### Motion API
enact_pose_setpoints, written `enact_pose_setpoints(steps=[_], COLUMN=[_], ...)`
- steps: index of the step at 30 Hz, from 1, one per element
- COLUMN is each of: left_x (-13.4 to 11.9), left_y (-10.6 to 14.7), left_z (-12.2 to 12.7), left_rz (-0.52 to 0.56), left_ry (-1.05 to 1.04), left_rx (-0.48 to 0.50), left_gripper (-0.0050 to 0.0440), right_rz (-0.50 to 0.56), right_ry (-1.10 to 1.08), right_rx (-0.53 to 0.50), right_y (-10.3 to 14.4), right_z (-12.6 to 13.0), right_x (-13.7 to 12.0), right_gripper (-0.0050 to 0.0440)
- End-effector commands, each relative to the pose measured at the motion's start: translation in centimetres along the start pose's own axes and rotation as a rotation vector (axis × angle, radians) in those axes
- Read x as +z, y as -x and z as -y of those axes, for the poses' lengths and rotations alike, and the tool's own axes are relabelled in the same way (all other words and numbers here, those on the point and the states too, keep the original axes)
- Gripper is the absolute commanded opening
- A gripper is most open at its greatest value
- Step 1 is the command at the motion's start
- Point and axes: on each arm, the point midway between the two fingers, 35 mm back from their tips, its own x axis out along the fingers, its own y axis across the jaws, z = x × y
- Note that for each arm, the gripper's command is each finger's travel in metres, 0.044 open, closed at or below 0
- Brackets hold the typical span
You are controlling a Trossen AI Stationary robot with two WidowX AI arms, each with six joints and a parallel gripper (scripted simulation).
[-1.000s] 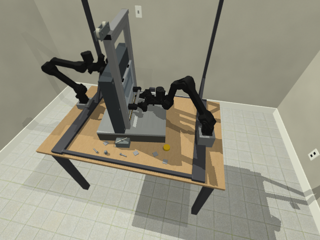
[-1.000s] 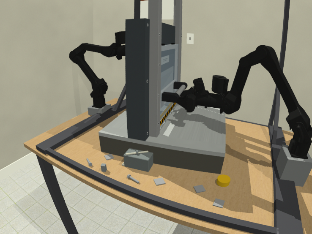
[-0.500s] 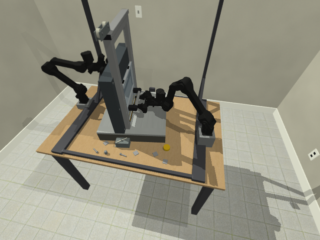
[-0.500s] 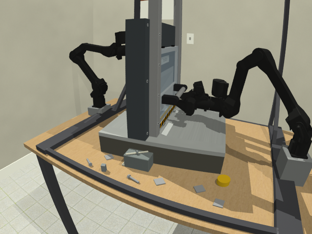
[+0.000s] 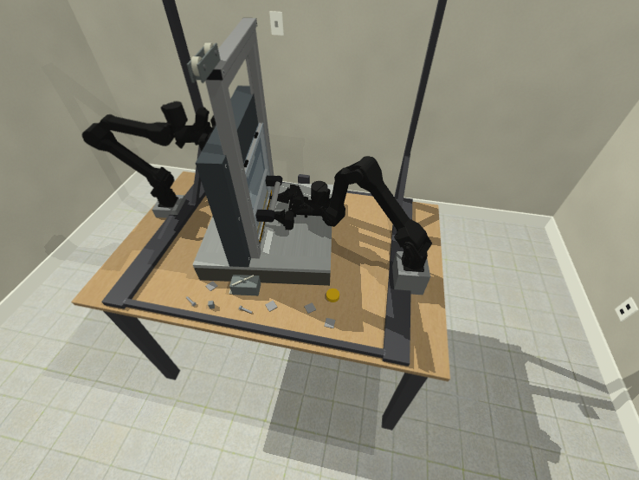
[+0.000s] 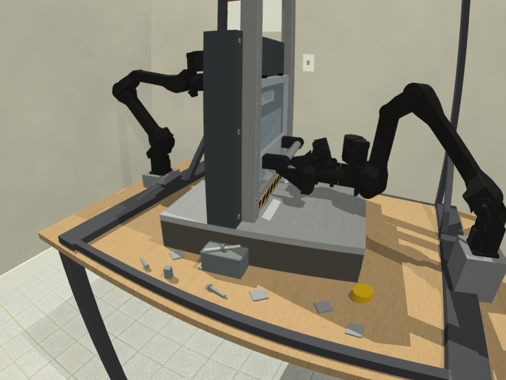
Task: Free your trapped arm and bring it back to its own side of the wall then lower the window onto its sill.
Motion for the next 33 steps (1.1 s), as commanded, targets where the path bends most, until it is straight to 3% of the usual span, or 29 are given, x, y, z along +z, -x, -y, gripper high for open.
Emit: enact_pose_setpoints(steps=[1, 33], left_x=[0.1, -1.3], left_y=[-0.1, 0.4], left_z=[0.2, 0.1], left_rz=[0.01, -0.026], left_ry=[0.007, -0.02], left_rx=[-0.003, -0.008], left_gripper=[0.04, 0.04], right_rz=[-0.007, -0.007], right_ry=[-0.003, -0.003], right_rx=[0.005, 0.005], right_y=[0.0, 0.0], right_z=[-0.1, -0.1], right_x=[-0.3, -0.3], right_gripper=[0.04, 0.04])
